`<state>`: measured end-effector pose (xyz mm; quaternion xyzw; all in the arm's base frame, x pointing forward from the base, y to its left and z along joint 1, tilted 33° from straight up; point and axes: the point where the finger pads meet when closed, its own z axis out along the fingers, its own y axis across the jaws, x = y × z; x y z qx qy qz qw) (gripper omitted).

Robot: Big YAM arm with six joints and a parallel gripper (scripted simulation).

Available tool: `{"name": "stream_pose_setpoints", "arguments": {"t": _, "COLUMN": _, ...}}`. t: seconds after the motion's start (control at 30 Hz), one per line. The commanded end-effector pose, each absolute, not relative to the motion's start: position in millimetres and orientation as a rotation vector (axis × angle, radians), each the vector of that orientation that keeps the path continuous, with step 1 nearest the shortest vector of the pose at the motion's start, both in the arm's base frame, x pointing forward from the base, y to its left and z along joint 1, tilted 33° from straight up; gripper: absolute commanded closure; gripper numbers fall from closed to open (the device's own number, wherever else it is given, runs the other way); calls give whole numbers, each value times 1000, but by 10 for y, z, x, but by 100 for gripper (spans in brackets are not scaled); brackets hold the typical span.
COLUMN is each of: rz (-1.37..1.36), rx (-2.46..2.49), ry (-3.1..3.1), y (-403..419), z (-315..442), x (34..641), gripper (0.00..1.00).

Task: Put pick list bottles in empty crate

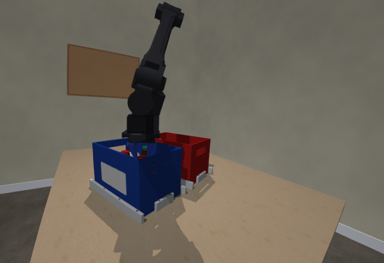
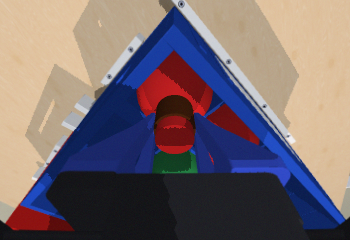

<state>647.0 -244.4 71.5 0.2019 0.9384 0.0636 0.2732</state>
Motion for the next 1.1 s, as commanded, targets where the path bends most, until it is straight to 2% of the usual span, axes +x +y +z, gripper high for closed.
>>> {"name": "stream_pose_setpoints", "arguments": {"t": 0.0, "rz": 155, "rx": 536, "ry": 2477, "y": -2534, "z": 1031, "x": 6596, "gripper": 100}}
{"name": "stream_pose_setpoints", "arguments": {"t": 1.07, "rz": 153, "rx": 538, "ry": 2491, "y": -2562, "z": 1266, "x": 6277, "gripper": 100}}
